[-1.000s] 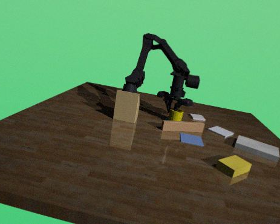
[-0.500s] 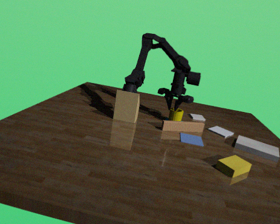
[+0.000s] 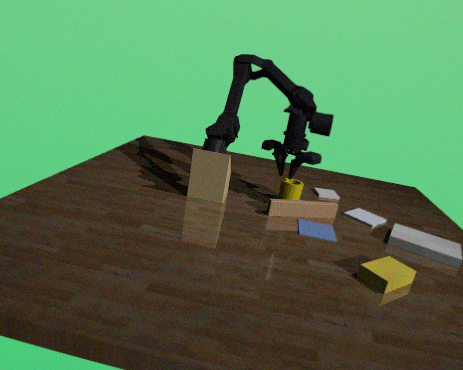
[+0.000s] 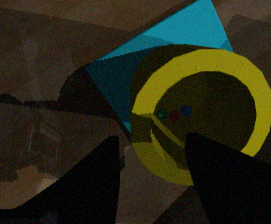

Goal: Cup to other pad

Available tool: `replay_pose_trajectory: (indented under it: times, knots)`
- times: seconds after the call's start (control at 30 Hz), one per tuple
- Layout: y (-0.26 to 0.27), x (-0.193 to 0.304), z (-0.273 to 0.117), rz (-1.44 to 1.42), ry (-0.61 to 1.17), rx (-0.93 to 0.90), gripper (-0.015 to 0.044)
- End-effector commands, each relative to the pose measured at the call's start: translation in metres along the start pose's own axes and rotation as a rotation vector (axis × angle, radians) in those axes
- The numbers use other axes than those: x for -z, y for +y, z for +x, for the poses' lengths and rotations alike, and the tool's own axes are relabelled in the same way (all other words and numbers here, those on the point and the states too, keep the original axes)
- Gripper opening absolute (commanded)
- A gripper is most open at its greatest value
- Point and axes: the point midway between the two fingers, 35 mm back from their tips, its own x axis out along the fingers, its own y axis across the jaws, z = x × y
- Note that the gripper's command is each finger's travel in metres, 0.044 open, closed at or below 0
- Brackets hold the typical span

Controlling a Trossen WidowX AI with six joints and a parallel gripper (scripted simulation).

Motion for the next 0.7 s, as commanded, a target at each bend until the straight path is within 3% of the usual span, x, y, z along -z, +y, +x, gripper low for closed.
replay_pose_trajectory:
  times: [0.0, 0.27, 0.63, 0.67]
  knots:
    - [-0.0007, -0.0009, -0.0071, -0.010, 0.001, 0.008, 0.0147]
    - [0.0012, 0.0012, -0.0142, -0.009, -0.001, 0.007, 0.0147]
    - [0.0007, 0.0016, -0.0134, 0.001, -0.001, 0.000, 0.0435]
    - [0.0004, 0.0016, -0.0159, 0.001, -0.001, 0.000, 0.0440]
